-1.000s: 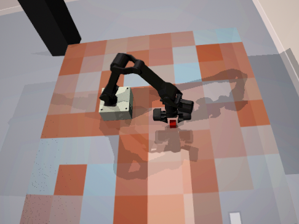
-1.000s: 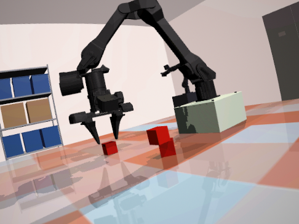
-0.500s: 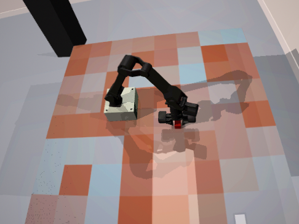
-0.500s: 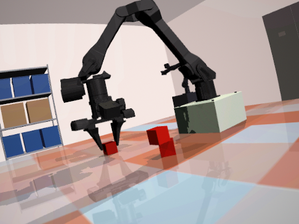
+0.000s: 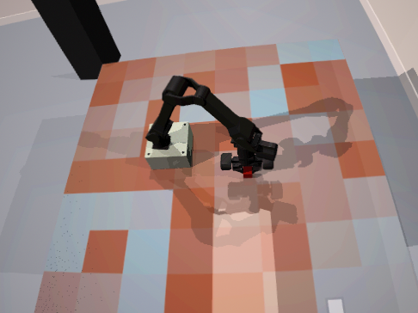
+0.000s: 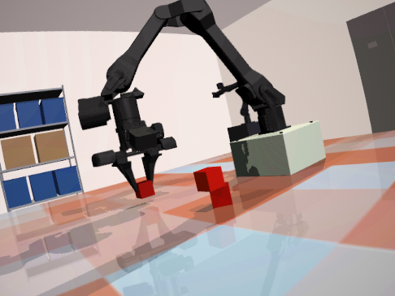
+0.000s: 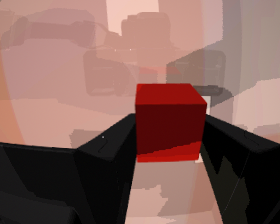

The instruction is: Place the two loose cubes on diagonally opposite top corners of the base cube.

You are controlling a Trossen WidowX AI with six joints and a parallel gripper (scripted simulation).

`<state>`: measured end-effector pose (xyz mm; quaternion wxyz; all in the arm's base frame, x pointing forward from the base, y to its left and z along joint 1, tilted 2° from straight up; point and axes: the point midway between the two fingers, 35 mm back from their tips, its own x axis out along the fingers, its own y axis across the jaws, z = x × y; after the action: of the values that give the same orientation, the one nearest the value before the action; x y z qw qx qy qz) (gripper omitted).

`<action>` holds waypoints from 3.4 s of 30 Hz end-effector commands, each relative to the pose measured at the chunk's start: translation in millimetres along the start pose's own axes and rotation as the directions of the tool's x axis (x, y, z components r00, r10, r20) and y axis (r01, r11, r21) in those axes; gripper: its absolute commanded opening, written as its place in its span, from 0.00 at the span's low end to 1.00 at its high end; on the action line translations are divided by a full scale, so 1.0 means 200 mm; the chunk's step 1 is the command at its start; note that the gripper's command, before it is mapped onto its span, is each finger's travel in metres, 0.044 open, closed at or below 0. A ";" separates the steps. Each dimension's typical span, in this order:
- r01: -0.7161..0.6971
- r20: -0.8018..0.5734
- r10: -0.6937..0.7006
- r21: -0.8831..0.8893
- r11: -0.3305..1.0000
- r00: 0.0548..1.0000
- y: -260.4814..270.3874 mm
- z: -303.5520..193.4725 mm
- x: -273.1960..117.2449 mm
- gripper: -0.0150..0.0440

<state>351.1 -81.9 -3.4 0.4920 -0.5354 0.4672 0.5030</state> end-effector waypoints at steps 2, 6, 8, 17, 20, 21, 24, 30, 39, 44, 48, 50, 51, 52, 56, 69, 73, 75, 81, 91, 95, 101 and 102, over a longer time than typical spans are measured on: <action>0.015 -0.002 -0.015 -0.002 1.000 1.000 -0.02 0.00 -0.09 0.43; 0.015 -0.002 -0.015 -0.002 1.000 1.000 -0.02 -0.01 -0.15 0.43; 0.015 -0.002 -0.015 -0.002 1.000 1.000 -0.02 -0.01 -0.18 0.43; 0.015 -0.002 -0.015 -0.002 1.000 1.000 -0.02 0.00 -0.32 0.43; 0.015 -0.002 -0.015 -0.002 1.000 1.000 -0.01 0.00 -0.37 0.43; 0.015 -0.002 -0.015 -0.002 1.000 1.000 -0.01 0.00 -0.39 0.43; 0.015 -0.002 -0.015 -0.002 1.000 1.000 0.00 0.00 -0.44 0.43; 0.014 -0.002 -0.014 0.010 1.000 1.000 0.01 0.01 -0.47 0.43; 0.001 0.000 -0.001 0.165 0.986 1.000 0.03 0.15 -0.46 0.43; -0.006 0.000 0.006 0.251 0.968 1.000 0.04 0.23 -0.46 0.43; -0.010 0.000 0.010 0.319 0.948 1.000 0.06 0.29 -0.45 0.43; -0.011 0.000 0.012 0.353 0.935 1.000 0.06 0.32 -0.45 0.43; -0.012 0.000 0.013 0.370 0.929 1.000 0.07 0.33 -0.45 0.43; -0.013 0.000 0.014 0.387 0.922 1.000 0.07 0.35 -0.45 0.43; -0.015 -0.001 0.017 0.452 0.892 1.000 0.09 0.41 -0.44 0.43; -0.011 0.000 0.014 0.654 0.757 1.000 0.13 0.57 -0.43 0.43; -0.009 0.001 0.012 0.709 0.705 1.000 0.15 0.62 -0.43 0.43; -0.008 0.001 0.011 0.735 0.678 1.000 0.16 0.65 -0.43 0.43; -0.006 0.003 0.007 0.808 0.590 1.000 0.18 0.72 -0.42 0.43; -0.006 0.006 0.001 0.905 0.426 1.000 0.23 0.83 -0.42 0.43; -0.007 0.008 -0.001 0.934 0.356 1.000 0.26 0.88 -0.42 0.43; -0.009 0.011 -0.005 0.969 0.248 1.000 0.29 0.94 -0.41 0.43; -0.010 0.011 -0.005 0.973 0.229 1.000 0.30 0.95 -0.41 0.43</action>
<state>273.9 99.2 72.0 0.7142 -0.1252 0.6775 0.1232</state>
